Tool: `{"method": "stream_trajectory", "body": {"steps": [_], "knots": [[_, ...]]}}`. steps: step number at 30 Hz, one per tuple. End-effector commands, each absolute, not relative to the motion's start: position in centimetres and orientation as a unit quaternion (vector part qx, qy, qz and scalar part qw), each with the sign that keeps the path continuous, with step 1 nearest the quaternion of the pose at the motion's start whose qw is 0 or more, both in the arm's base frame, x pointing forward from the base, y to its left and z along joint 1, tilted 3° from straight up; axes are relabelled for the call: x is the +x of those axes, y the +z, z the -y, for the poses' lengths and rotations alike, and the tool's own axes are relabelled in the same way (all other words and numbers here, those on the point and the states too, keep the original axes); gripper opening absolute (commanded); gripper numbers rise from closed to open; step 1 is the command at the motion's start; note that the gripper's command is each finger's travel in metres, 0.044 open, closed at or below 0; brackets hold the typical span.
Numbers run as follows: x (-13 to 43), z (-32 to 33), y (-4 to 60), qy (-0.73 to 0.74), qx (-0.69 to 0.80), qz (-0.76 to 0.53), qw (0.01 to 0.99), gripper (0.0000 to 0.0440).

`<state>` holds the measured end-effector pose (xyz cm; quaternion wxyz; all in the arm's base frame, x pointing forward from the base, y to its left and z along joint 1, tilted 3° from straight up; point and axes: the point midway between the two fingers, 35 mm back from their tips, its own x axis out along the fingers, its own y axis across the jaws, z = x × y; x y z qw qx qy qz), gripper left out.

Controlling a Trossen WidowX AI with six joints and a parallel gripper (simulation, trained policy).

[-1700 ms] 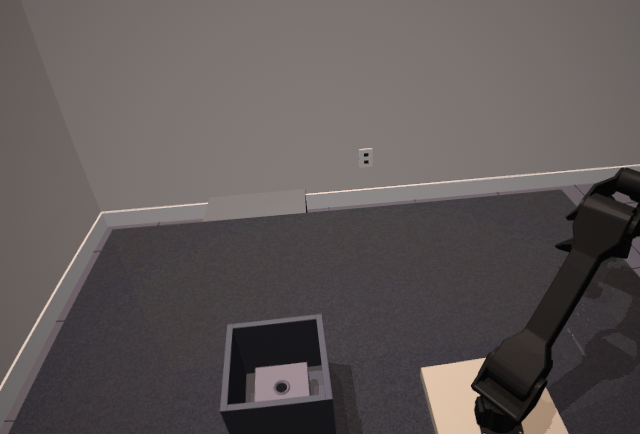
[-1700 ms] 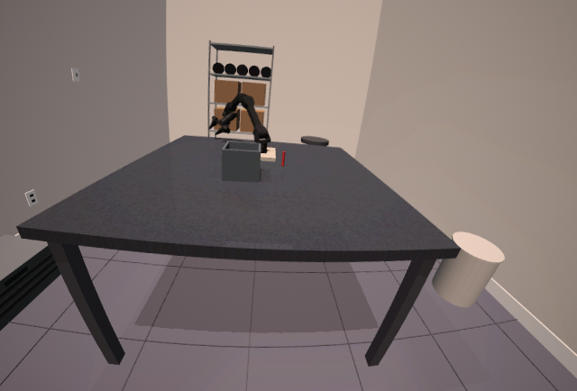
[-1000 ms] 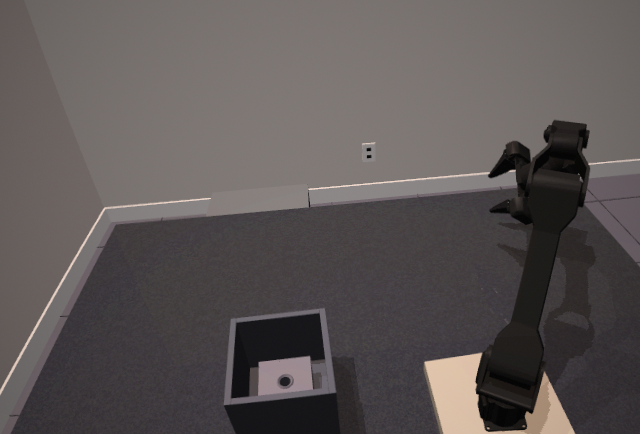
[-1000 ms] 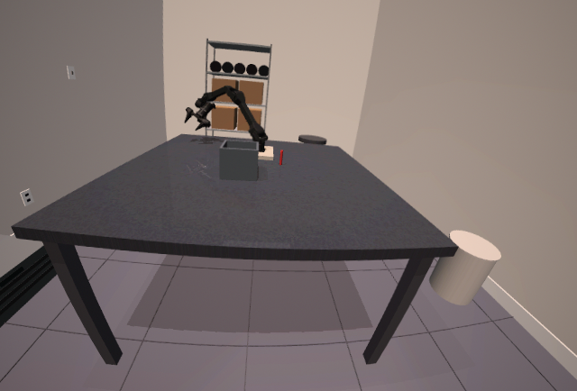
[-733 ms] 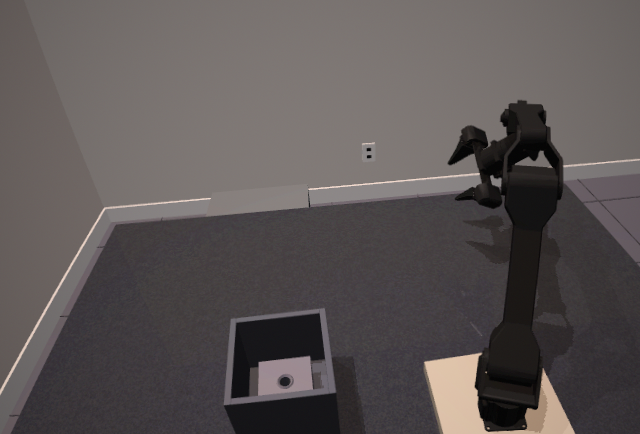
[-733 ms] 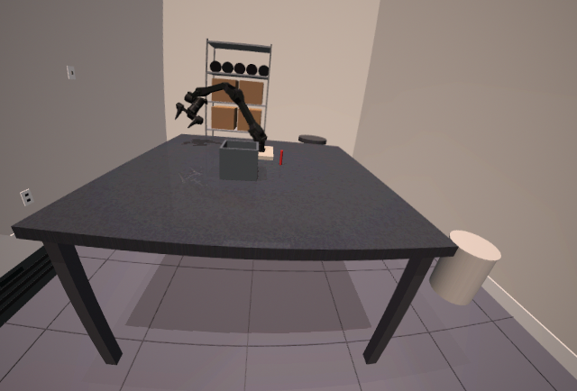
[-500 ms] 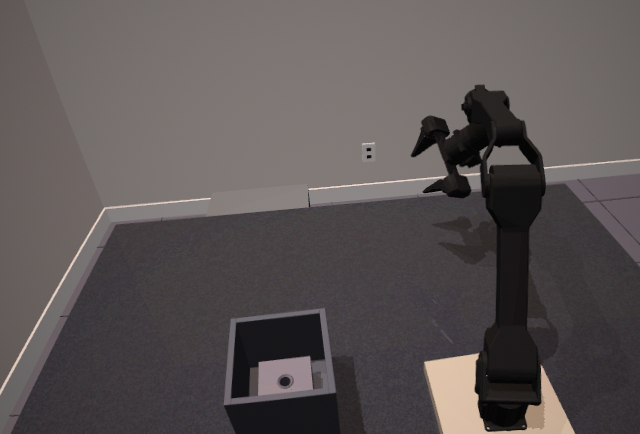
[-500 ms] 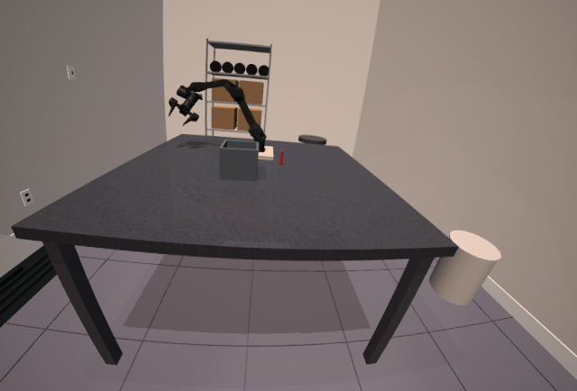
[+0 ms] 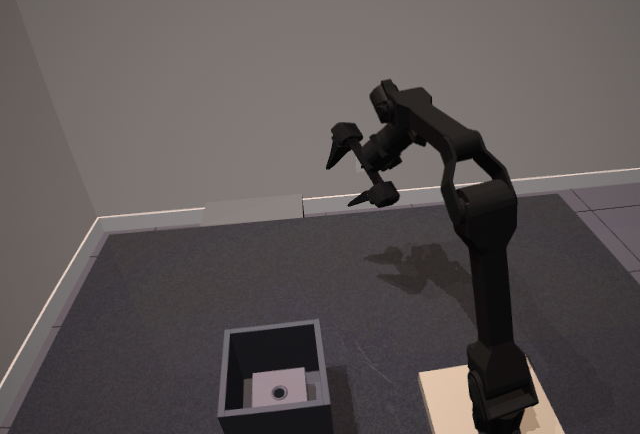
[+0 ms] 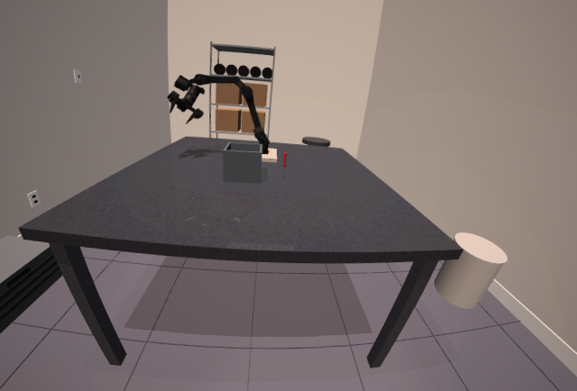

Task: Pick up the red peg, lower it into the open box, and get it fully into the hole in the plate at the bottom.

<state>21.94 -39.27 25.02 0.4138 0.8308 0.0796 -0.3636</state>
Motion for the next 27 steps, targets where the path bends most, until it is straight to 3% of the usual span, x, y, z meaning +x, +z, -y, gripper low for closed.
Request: {"method": "stream_trajectory", "body": {"steps": [1,14,27], "knots": [[24.6,36.4,25.9,-0.357,0.827,-0.104,0.421,0.044],[32.3,23.5,28.2,-0.318,0.811,-0.207,0.446,0.044],[34.1,9.9,28.2,-0.286,0.784,-0.324,0.446,0.044]]}}
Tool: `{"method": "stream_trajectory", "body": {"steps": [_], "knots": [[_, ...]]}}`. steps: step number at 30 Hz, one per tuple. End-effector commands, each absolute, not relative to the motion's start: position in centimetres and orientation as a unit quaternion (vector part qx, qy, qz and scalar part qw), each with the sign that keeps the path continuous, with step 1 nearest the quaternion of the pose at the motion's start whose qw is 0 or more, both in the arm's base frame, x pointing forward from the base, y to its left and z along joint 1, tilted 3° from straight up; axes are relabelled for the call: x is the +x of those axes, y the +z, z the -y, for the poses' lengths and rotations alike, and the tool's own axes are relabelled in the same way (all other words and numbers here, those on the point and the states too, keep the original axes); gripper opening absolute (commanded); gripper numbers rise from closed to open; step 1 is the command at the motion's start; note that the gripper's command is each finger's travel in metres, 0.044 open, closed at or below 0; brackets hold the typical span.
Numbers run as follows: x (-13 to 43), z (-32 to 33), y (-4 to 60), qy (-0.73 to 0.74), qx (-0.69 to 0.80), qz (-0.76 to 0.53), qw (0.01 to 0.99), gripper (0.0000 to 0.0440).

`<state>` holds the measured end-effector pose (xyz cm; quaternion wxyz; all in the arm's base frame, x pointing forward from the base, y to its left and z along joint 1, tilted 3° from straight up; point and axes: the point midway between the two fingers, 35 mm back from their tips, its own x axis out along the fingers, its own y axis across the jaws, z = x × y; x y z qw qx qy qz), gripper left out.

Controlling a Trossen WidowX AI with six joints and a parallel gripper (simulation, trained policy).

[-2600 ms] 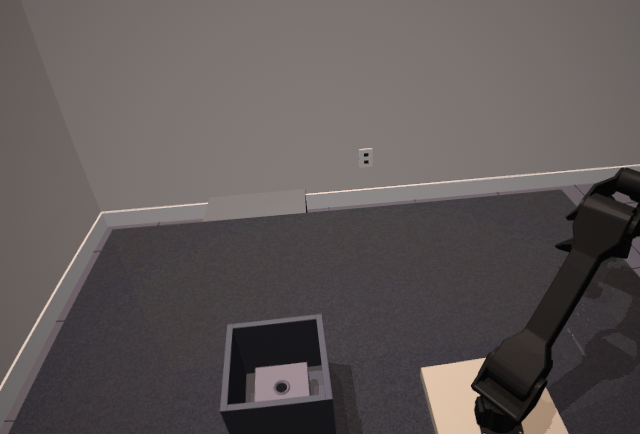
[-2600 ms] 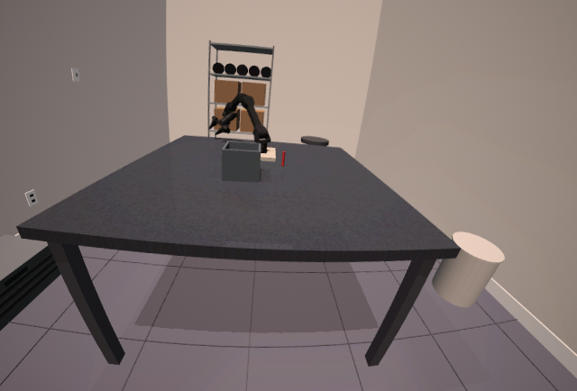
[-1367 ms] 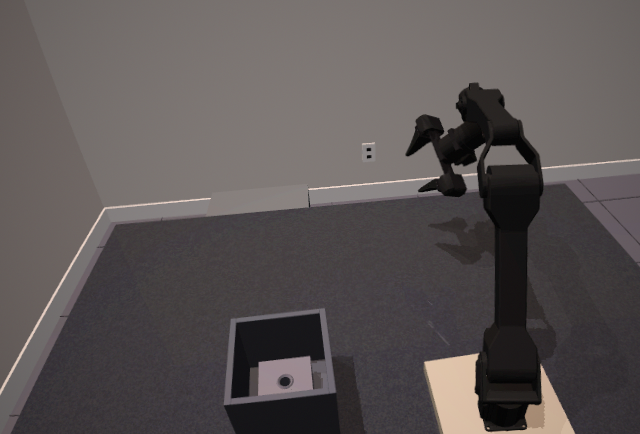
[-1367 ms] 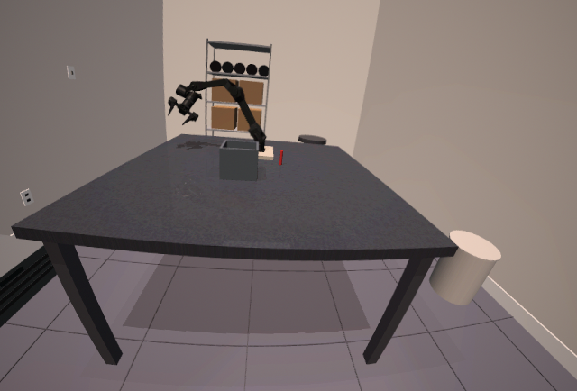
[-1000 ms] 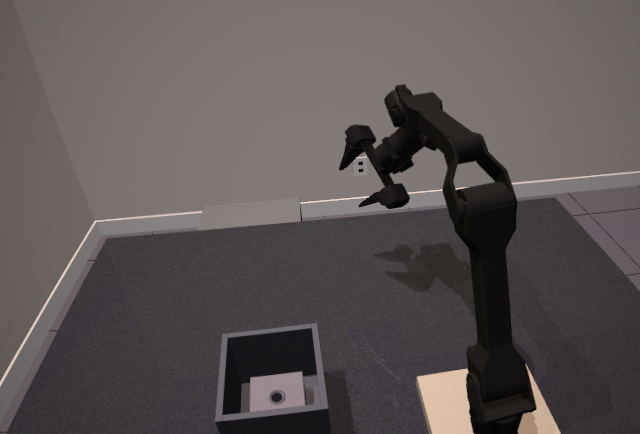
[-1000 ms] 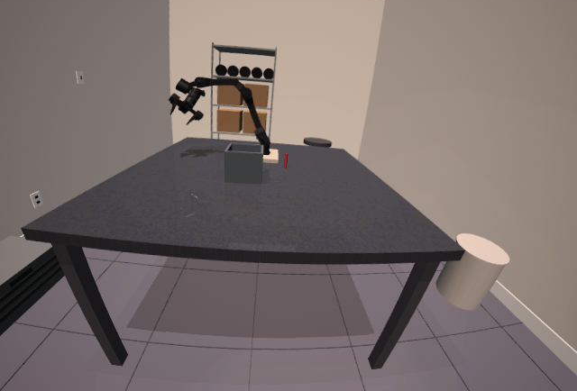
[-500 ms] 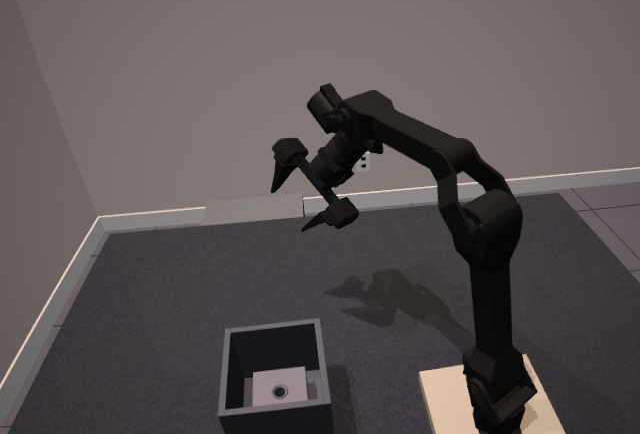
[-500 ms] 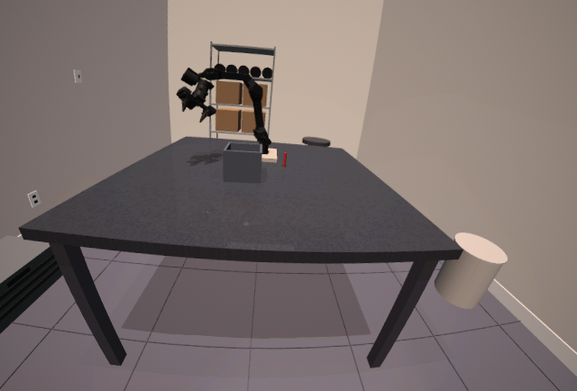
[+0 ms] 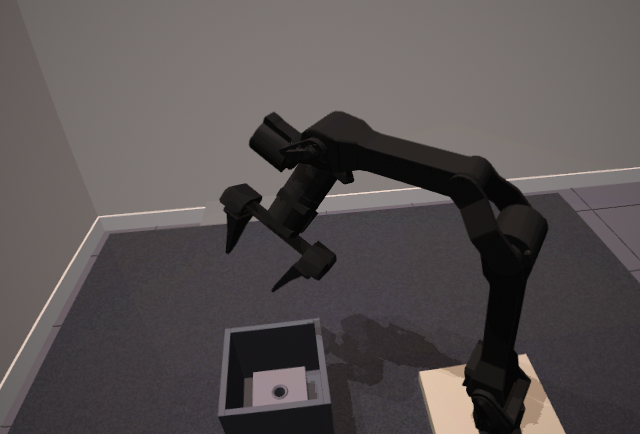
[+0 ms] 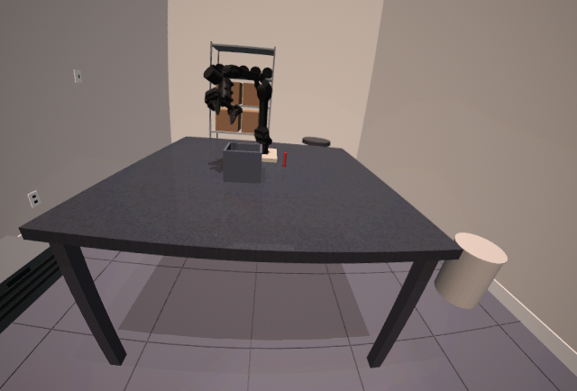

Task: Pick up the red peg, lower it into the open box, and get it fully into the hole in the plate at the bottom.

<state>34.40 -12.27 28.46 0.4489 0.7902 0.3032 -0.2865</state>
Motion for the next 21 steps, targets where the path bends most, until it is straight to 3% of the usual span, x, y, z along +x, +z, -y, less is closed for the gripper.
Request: {"method": "stream_trajectory", "body": {"steps": [1,21], "knots": [[34.0,8.9,28.1,-0.284,0.781,-0.333,0.445,0.044],[27.0,-7.2,24.1,-0.28,0.676,-0.528,0.43,0.0439]]}}
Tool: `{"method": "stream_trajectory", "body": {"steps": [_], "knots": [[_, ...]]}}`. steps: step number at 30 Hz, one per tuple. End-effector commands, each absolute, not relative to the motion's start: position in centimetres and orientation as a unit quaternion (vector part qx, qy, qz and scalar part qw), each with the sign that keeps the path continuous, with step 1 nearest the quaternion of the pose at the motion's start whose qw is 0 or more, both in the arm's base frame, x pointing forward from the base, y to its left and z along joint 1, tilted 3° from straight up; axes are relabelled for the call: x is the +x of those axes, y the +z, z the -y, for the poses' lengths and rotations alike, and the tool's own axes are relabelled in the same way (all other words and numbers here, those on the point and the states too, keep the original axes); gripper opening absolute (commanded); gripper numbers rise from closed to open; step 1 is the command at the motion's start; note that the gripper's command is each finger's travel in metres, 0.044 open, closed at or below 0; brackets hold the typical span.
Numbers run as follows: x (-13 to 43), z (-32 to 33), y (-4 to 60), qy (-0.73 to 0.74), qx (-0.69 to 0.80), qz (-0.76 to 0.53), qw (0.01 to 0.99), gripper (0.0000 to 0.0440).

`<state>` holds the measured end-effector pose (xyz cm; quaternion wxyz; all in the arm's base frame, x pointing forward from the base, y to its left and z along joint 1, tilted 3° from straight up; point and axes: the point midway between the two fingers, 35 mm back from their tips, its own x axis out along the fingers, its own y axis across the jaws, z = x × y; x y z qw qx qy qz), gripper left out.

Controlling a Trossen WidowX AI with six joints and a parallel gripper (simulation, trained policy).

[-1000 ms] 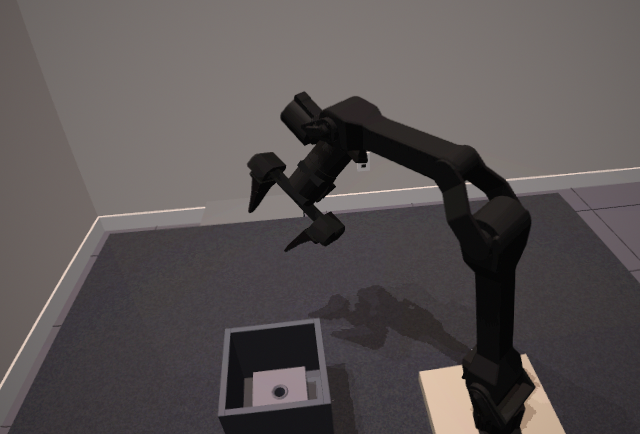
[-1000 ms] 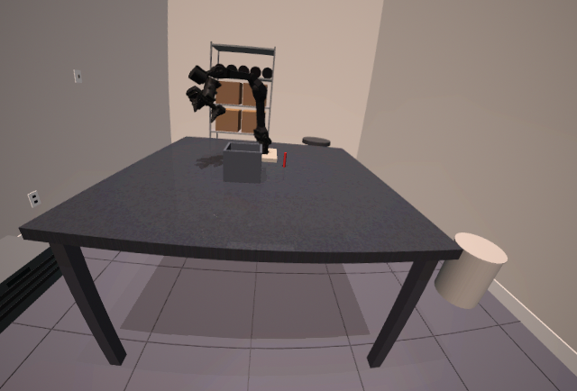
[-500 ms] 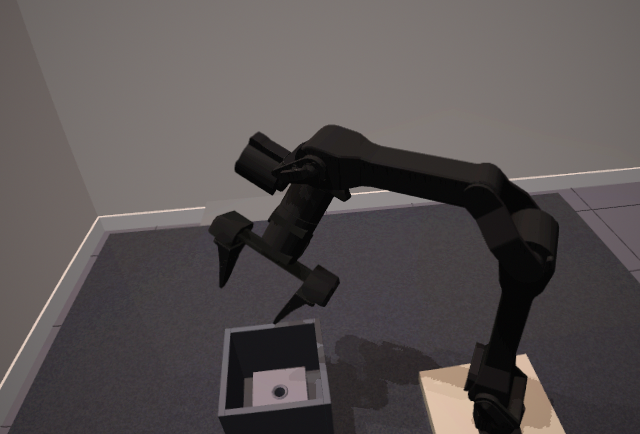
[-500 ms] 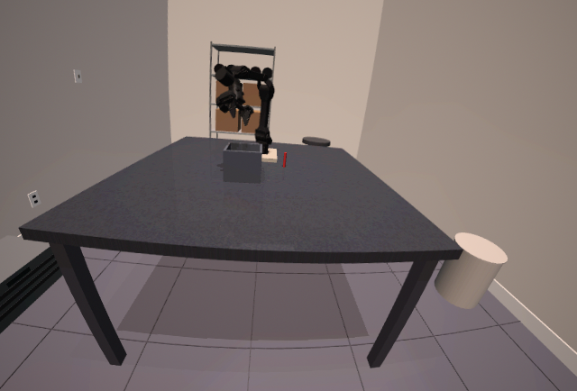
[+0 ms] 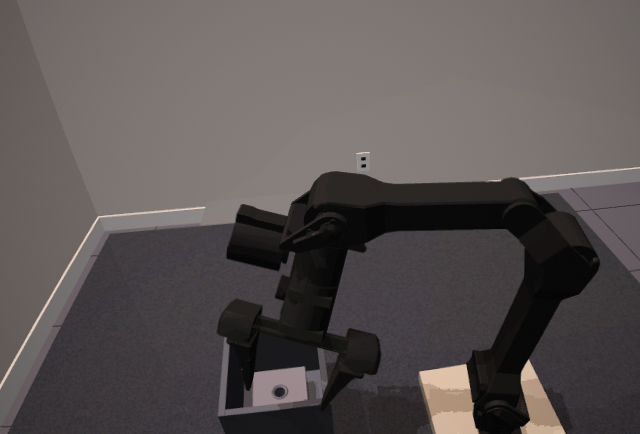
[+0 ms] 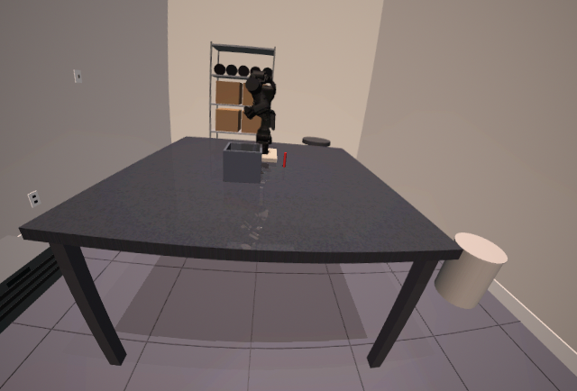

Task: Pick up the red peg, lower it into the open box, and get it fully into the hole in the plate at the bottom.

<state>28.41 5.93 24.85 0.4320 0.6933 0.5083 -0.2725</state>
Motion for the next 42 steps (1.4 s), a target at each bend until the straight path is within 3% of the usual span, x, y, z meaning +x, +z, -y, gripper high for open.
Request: {"method": "stream_trajectory", "body": {"steps": [1,22,42], "knots": [[26.4,-7.8,23.8,-0.282,0.668,-0.537,0.43,0.0438],[15.9,-12.9,16.9,-0.371,0.502,-0.644,0.443,0.044],[13.7,-13.3,10.8,-0.395,0.436,-0.66,0.466,0.044]]}}
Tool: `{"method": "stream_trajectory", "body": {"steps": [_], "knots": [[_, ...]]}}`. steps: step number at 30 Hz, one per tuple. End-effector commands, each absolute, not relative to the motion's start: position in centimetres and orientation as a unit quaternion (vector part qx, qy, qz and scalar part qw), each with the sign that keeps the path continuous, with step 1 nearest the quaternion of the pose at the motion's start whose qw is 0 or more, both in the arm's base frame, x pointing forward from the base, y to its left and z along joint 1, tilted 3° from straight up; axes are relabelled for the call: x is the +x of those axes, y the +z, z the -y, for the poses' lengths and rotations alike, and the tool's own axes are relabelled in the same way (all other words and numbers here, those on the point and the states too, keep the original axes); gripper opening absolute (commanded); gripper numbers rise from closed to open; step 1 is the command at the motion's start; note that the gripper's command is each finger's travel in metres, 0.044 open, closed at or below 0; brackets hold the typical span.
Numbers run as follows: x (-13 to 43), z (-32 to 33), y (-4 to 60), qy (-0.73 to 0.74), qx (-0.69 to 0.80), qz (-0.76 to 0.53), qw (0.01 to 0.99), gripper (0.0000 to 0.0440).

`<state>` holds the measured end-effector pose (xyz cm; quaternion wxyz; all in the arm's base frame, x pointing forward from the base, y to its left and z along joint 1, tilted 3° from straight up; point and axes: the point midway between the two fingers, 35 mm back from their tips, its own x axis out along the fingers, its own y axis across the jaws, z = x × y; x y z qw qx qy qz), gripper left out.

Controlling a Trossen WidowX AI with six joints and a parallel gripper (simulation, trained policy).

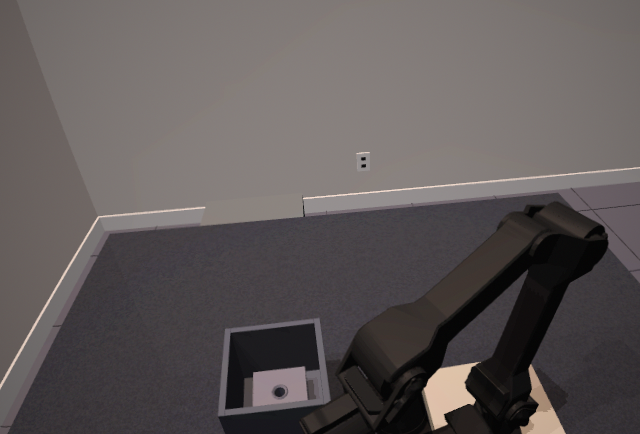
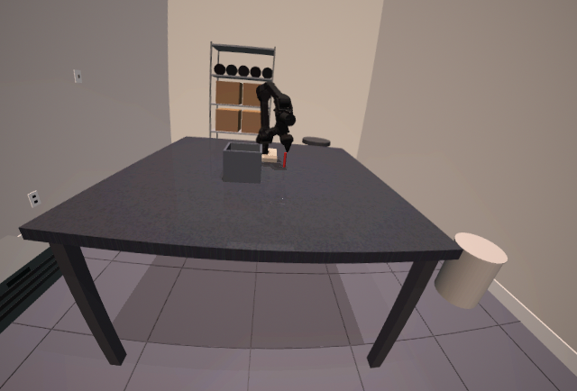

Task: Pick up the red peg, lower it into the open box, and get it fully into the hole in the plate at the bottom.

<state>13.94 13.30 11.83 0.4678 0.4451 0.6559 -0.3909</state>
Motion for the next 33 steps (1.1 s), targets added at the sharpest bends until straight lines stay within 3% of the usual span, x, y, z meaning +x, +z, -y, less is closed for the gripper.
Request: {"method": "stream_trajectory", "body": {"steps": [1,10,13,16,29,31,33], "knots": [[13.7,-13.3,10.5,-0.396,0.435,-0.661,0.466,0.044],[13.7,-13.2,7.6,-0.401,0.43,-0.661,0.466,0.0438],[13.8,-13.1,6.8,-0.402,0.43,-0.658,0.469,0.0418],[14.0,-13.3,6.1,-0.397,0.43,-0.658,0.473,0.0361],[14.8,-13.9,5.5,-0.371,0.417,-0.671,0.488,0.0027],[14.9,-14.2,5.7,-0.36,0.421,-0.675,0.488,0.0],[15.1,-14.5,6.3,-0.348,0.43,-0.677,0.485,0.0]]}}
